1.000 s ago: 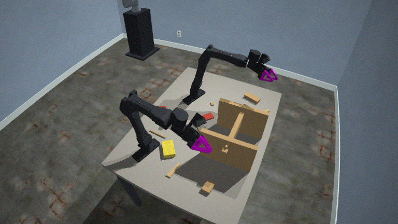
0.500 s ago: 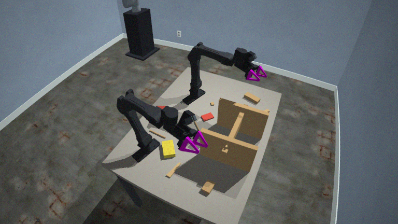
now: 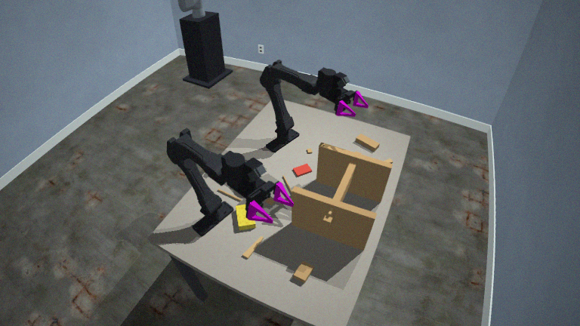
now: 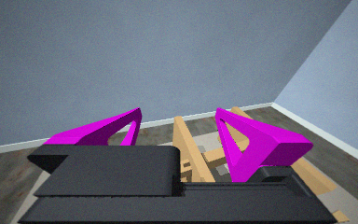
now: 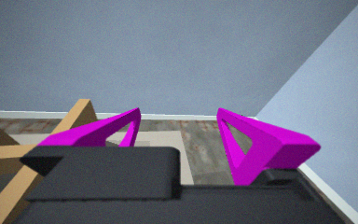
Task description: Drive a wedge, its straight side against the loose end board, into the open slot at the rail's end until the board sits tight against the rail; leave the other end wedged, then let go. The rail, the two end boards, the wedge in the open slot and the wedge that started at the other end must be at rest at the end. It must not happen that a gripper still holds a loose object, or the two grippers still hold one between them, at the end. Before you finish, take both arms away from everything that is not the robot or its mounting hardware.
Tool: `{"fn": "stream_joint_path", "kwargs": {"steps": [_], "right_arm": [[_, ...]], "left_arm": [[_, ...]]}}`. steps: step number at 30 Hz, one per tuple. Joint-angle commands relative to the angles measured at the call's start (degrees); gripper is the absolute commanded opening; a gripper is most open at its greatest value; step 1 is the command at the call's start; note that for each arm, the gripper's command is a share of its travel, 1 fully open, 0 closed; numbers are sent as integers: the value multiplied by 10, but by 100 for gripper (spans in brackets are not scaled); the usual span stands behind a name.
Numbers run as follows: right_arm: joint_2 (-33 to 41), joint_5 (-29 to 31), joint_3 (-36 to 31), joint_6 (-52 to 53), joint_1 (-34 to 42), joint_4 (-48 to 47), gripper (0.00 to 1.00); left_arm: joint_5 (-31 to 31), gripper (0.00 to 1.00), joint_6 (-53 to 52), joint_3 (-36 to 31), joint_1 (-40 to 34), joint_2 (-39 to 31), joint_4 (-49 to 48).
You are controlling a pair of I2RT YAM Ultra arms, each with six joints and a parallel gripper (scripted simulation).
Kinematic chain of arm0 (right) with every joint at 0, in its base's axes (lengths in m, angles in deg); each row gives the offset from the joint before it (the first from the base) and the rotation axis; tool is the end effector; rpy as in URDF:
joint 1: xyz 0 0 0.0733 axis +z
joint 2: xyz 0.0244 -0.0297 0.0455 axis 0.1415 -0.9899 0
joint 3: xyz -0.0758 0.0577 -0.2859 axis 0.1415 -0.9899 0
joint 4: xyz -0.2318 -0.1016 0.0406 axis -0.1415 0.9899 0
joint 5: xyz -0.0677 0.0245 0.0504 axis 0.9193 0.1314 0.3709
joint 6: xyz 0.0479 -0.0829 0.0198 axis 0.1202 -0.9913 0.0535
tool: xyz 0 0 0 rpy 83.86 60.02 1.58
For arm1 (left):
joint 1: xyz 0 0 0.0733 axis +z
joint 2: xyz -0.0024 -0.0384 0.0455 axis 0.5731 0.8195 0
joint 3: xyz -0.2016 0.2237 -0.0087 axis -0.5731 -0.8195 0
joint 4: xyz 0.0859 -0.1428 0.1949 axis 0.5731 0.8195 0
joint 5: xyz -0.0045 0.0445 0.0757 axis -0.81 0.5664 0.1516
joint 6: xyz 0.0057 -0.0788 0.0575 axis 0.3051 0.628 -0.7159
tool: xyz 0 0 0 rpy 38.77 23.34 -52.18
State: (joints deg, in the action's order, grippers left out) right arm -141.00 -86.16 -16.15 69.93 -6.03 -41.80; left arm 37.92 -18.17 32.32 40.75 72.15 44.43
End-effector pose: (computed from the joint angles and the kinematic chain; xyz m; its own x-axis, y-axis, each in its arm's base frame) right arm 0.2913 0.0109 0.4302 -0.0553 -0.2107 -0.9760 -0.0396 0.9772 -0.2087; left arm 0.3214 0.0248 0.4391 -0.0514 -0.0726 -0.9960 -0.0055 0.9974 -0.0724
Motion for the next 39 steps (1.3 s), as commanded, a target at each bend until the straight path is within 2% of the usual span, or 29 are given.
{"fn": "stream_joint_path", "kwargs": {"steps": [1,8,11,13,14,15,31,32,39], "right_arm": [[30,-8,-16,89,-14,-26,100],[55,-10,-40,146,-26,-44,100],[56,-10,-40,144,-26,-44,100],[51,-9,-16,121,-14,-28,100],[60,-2,-15,117,-18,-28,100],[61,0,-15,115,-21,-27,54],[43,-8,-15,121,-24,-24,54],[48,-8,-17,122,-24,-24,54],[42,-9,-14,123,-25,-24,54]], "left_arm": [[41,100,-34,-37,-27,-52,8],[75,100,-50,-92,-66,-117,-16],[75,100,-50,-93,-67,-120,-16],[64,100,-34,-69,-50,-91,-10],[56,100,-33,-72,-53,-120,-2],[54,100,-33,-70,-57,-125,-3],[54,100,-37,-67,-50,-101,-15],[55,54,-38,-67,-49,-100,-11],[58,54,-42,-67,-55,-98,-14]]}}
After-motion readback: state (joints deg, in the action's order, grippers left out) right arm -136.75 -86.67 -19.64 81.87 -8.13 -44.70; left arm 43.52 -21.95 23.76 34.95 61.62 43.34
